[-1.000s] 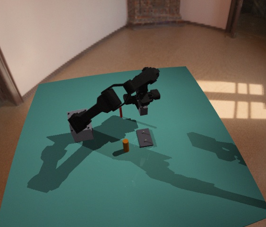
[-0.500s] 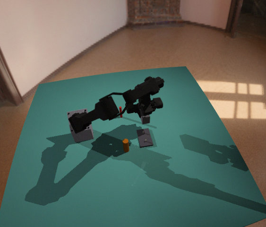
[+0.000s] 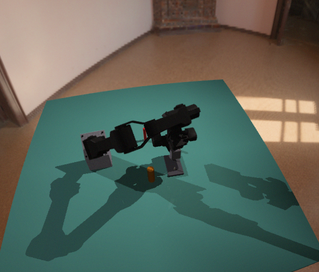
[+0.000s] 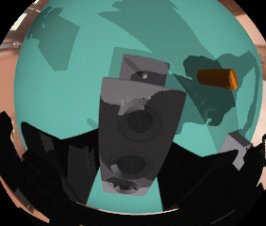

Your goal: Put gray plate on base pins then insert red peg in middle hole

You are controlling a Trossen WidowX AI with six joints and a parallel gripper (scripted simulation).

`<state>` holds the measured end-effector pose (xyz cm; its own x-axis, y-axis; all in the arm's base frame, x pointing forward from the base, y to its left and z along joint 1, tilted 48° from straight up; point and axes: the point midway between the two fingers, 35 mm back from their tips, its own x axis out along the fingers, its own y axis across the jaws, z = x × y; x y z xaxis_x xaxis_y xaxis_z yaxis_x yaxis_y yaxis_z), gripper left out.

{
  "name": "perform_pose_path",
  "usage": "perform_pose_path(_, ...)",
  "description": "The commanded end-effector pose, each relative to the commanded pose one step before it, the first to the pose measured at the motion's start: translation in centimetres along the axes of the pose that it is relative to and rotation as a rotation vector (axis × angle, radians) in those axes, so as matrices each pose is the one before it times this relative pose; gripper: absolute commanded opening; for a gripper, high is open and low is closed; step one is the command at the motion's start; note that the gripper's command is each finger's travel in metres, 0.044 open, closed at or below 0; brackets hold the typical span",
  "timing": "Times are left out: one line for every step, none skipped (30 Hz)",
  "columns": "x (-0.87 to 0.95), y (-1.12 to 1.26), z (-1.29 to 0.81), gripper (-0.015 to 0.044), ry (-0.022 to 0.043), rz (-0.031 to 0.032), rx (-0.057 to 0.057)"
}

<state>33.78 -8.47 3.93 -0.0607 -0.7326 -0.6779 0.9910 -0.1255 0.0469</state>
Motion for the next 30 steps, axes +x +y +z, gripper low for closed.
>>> perform_pose_path(0.392, -0.243, 1.326, 0.0000, -0.00868, 0.00643, 0.0050)
perform_pose_path(0.150, -0.073, 0.280, 0.0000, -0.00161, -0.00034, 0.0014)
perform_pose_path(0.150, -0.076, 0.282, 0.0000, -0.00167, -0.00037, 0.0014)
perform_pose_path(0.150, -0.079, 0.281, 0.0000, -0.00173, -0.00041, 0.0014)
perform_pose_path(0.149, -0.082, 0.280, 0.0000, -0.00179, -0.00044, 0.0014)
perform_pose_path(0.123, -0.070, 0.231, 0.0000, -0.00152, -0.00039, 0.0012)
perform_pose_path(0.074, -0.043, 0.138, 0.0000, -0.00093, -0.00025, 0.0007)
perform_pose_path(0.025, -0.014, 0.046, 0.0000, -0.00031, -0.00008, 0.0002)
perform_pose_path(0.010, -0.006, 0.007, 0.0000, -0.00001, 0.00000, 0.0000)
perform_pose_path(0.000, 0.000, 0.000, 0.0000, 0.00000, 0.00000, 0.0000)
perform_pose_path(0.010, -0.006, -0.001, 0.0000, 0.00000, 0.00000, 0.0000)
perform_pose_path(0.000, 0.000, 0.000, 0.0000, 0.00000, 0.00000, 0.0000)
perform_pose_path(0.000, 0.000, 0.000, 0.0000, 0.00000, 0.00000, 0.0000)
perform_pose_path(-0.004, 0.003, 0.010, 0.0000, 0.00000, 0.00000, 0.0000)
perform_pose_path(0.000, 0.000, 0.000, 0.0000, 0.00000, 0.00000, 0.0000)
perform_pose_path(-0.006, 0.006, 0.006, 0.0000, 0.00000, 0.00000, 0.0000)
perform_pose_path(0.000, 0.000, 0.000, 0.0000, 0.00000, 0.00000, 0.0000)
perform_pose_path(0.000, 0.000, 0.000, 0.0000, 0.00000, 0.00000, 0.0000)
perform_pose_path(0.000, 0.000, 0.000, 0.0000, 0.00000, 0.00000, 0.0000)
perform_pose_path(0.000, 0.000, 0.000, 0.0000, 0.00000, 0.00000, 0.0000)
perform_pose_path(0.000, 0.000, 0.000, 0.0000, 0.00000, 0.00000, 0.0000)
perform_pose_path(0.000, 0.000, 0.000, 0.0000, 0.00000, 0.00000, 0.0000)
perform_pose_path(0.000, 0.000, 0.000, 0.0000, 0.00000, 0.00000, 0.0000)
perform_pose_path(0.000, 0.000, 0.000, 0.0000, 0.00000, 0.00000, 0.0000)
perform_pose_path(0.000, 0.000, 0.000, 0.0000, 0.00000, 0.00000, 0.0000)
perform_pose_path(0.000, 0.000, 0.000, 0.0000, 0.00000, 0.00000, 0.0000)
perform_pose_path(0.000, 0.000, 0.000, 0.0000, 0.00000, 0.00000, 0.0000)
perform_pose_path(0.000, 0.000, 0.000, 0.0000, 0.00000, 0.00000, 0.0000)
perform_pose_path(0.000, 0.000, 0.000, 0.0000, 0.00000, 0.00000, 0.0000)
perform_pose_path(0.000, 0.000, 0.000, 0.0000, 0.00000, 0.00000, 0.0000)
